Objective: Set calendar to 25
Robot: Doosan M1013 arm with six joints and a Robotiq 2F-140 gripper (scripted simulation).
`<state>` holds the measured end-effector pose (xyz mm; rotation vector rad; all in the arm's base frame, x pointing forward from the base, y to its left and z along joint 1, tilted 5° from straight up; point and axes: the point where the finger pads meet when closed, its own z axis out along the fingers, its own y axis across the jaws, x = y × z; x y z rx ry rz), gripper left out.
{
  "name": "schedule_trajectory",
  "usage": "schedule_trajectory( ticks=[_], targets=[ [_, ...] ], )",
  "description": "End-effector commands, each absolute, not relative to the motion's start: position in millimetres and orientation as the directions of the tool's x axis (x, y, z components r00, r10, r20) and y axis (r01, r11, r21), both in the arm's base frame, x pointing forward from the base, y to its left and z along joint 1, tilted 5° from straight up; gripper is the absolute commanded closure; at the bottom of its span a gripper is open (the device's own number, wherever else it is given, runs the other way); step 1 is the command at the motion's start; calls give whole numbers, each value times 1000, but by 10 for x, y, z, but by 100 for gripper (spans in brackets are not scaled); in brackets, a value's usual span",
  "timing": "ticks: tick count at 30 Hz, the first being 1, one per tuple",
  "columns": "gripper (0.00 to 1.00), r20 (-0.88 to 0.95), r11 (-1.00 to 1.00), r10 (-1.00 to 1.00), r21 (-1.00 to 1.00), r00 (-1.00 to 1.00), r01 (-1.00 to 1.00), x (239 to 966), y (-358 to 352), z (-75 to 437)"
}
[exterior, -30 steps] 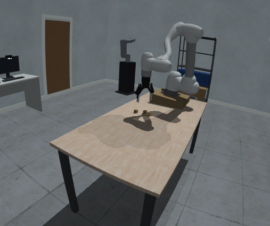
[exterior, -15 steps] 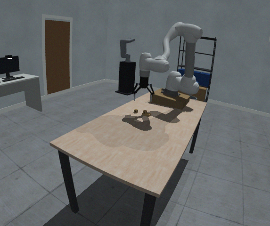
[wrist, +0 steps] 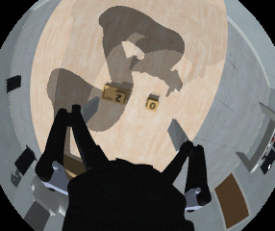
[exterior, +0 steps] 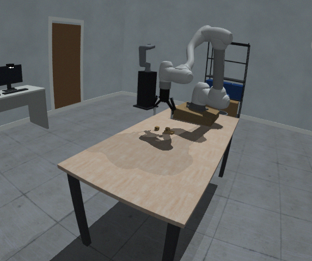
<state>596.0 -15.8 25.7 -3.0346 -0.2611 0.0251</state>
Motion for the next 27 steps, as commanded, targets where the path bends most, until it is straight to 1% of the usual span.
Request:
schedule_trajectory(
  ticks=[1,2,4,7,8,9,14,15,19,22,25,27],
  targets=[
    [0,-28,-997,-1,-82,1000,-3,5970,-204,243],
    [0,-29,-997,-11,-81,1000,-13,5970,-206,242],
    [0,-37,-990,-116,-78,993,-119,5976,-236,233],
    [0,-38,-990,-117,-78,992,-120,5976,-236,233],
    [0,-46,-972,-221,-73,974,-224,5982,-265,223],
    [0,-49,-959,-273,-71,961,-276,5985,-280,218],
    [0,-60,-907,-413,-63,909,-417,5992,-322,205],
    [0,-64,-877,-473,-59,879,-476,5996,-341,199],
    [0,-70,-812,-577,-50,814,-581,6002,-375,187],
    [0,-77,-720,-689,-40,721,-692,6008,-416,174],
    [0,-78,-701,-708,-38,702,-712,6009,-423,172],
    [0,-82,-599,-797,-27,599,-801,6015,-462,159]
  ],
)
